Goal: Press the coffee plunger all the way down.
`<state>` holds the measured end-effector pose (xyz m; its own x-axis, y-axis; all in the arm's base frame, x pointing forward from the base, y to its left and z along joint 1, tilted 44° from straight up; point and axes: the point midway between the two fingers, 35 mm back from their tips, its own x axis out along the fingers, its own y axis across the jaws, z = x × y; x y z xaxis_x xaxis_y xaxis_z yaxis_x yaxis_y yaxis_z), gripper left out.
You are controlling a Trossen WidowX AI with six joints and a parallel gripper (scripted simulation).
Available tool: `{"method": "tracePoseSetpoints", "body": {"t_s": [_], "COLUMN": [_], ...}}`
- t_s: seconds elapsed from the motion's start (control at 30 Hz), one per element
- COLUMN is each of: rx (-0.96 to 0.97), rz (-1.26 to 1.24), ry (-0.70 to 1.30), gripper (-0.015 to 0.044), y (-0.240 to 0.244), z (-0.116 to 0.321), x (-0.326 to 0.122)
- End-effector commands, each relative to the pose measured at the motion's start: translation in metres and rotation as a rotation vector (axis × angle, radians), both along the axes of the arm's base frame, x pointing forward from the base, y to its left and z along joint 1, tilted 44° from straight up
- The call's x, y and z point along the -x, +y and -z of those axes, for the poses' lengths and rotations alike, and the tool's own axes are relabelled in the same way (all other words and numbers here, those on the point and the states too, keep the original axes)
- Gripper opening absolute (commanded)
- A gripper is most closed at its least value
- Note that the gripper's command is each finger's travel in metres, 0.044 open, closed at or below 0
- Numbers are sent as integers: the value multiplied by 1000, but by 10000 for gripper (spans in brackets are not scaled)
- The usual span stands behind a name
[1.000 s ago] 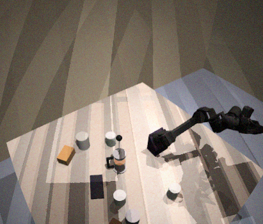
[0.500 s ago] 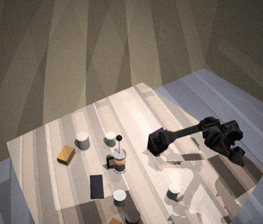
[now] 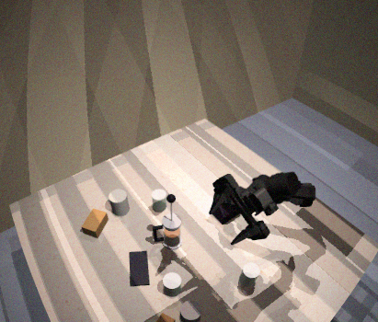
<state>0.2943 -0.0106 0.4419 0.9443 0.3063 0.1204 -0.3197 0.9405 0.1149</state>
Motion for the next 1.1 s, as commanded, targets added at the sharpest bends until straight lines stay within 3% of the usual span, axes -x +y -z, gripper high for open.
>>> {"method": "tracePoseSetpoints", "body": {"t_s": [0.0,0.23,0.43,0.57,1.07], "rx": [37,-24,-258,-459,-466], "rz": [47,29,-47,-77,-91], "ry": [221,567,741,748,738], "gripper": [440,440,440,440,440], "y": [-40,-100,-134,-148,-107], "z": [63,167,233,251,294], "x": [-21,-13,27,52,56]}}
